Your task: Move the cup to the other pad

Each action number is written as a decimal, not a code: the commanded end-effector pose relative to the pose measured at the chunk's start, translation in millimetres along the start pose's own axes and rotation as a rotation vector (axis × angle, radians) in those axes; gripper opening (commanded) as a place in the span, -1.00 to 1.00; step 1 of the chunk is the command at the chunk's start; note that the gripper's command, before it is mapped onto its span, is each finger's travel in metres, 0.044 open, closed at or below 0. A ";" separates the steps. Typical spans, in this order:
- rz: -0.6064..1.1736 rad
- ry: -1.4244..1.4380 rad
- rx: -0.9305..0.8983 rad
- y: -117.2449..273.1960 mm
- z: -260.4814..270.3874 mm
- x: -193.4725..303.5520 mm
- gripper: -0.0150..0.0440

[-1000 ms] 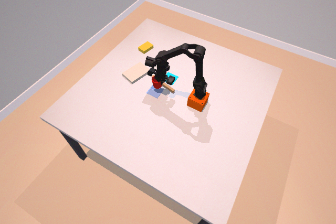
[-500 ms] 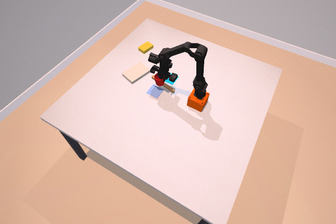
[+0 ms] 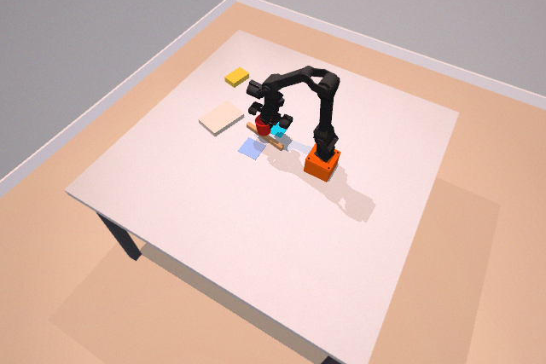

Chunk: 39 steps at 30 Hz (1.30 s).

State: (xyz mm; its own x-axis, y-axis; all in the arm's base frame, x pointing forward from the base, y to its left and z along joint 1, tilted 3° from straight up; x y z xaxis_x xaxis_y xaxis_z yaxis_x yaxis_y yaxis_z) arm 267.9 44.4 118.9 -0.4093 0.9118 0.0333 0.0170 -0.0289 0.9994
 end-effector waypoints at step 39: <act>-0.009 0.005 0.007 2.1 -35.3 -75.3 -0.49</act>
State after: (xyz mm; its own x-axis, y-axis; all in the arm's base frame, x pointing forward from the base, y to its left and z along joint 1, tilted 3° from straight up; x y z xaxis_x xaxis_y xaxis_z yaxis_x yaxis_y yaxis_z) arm 266.8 -31.5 118.0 -0.4092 0.9120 0.0277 0.0195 -0.0216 0.9996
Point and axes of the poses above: the point midway between the two fingers, 35 mm back from their tips, its own y axis back along the fingers, its own z axis across the jaws, x = y × z, the point moved 9 cm from there along y, back along the fingers, and after that the axes turned 12 degrees about y, right-handed, at the moved point
